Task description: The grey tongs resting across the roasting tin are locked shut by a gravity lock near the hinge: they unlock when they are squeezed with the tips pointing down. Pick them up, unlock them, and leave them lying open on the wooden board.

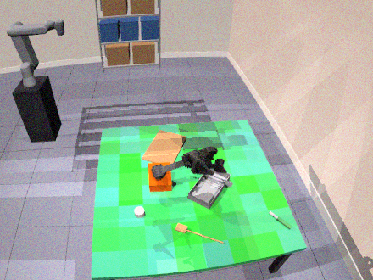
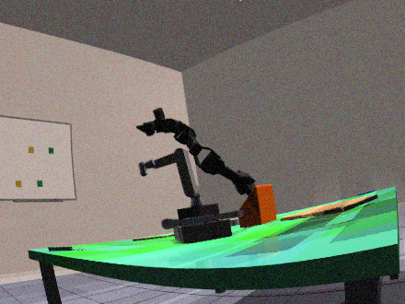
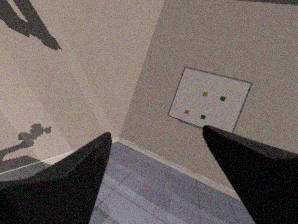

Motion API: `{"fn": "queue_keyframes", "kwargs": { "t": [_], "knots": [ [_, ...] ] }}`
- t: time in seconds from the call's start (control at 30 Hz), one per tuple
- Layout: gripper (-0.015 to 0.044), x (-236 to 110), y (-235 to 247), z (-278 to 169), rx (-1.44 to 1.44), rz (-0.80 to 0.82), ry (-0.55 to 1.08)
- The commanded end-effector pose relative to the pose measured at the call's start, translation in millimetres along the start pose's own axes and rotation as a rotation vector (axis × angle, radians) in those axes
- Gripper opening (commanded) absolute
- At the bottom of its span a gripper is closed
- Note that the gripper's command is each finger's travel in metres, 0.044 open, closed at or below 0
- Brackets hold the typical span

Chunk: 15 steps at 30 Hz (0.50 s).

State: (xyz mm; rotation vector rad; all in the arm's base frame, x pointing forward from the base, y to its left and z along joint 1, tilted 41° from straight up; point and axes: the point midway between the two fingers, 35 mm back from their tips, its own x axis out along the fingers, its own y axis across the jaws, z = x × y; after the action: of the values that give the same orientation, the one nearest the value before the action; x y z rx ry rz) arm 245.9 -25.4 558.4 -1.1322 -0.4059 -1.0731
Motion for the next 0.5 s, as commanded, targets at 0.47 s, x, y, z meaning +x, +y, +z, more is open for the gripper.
{"fn": "queue_keyframes", "kwargs": {
  "t": [0.47],
  "knots": [
    [0.044, -25, -121, 24, 0.119, -0.2, -0.134]
  ]
}}
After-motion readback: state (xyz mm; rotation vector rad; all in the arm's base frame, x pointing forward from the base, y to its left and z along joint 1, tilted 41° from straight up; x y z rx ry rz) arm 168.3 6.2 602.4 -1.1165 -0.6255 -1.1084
